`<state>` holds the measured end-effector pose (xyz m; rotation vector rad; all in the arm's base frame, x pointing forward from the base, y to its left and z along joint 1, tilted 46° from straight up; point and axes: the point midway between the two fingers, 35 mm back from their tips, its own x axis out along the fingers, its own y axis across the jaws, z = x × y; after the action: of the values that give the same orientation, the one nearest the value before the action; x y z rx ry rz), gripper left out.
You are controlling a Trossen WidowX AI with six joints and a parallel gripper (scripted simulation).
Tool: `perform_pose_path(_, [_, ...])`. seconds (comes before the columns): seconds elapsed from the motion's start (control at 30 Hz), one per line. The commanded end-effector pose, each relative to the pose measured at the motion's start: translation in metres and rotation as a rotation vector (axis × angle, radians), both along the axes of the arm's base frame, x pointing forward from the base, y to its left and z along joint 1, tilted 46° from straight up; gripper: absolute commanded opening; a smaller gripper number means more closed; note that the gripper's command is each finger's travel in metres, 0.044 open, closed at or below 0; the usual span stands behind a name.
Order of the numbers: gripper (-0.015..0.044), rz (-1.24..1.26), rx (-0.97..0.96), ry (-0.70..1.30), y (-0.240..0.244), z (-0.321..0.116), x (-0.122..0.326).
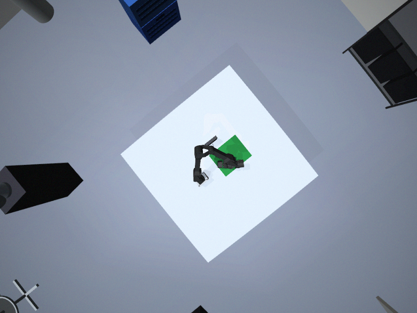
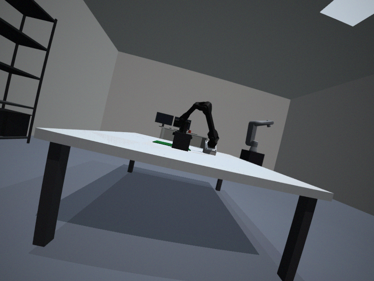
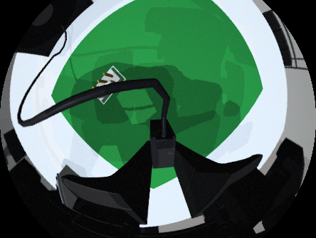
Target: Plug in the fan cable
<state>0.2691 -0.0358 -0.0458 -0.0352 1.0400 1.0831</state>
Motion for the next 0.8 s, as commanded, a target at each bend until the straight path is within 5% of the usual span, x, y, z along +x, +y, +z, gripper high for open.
perform_pose_path(0.0, [0.0000,0.000,-0.001,-0.001,-0.002,0.002,0.000])
perform_pose_path(0.17, [0.0000,-0.006,0.003,0.003,-0.036,0.035,-0.004])
perform_pose_path(0.77, [0.0000,-0.326,0.033,0.322,-0.006,0.065,0.002])
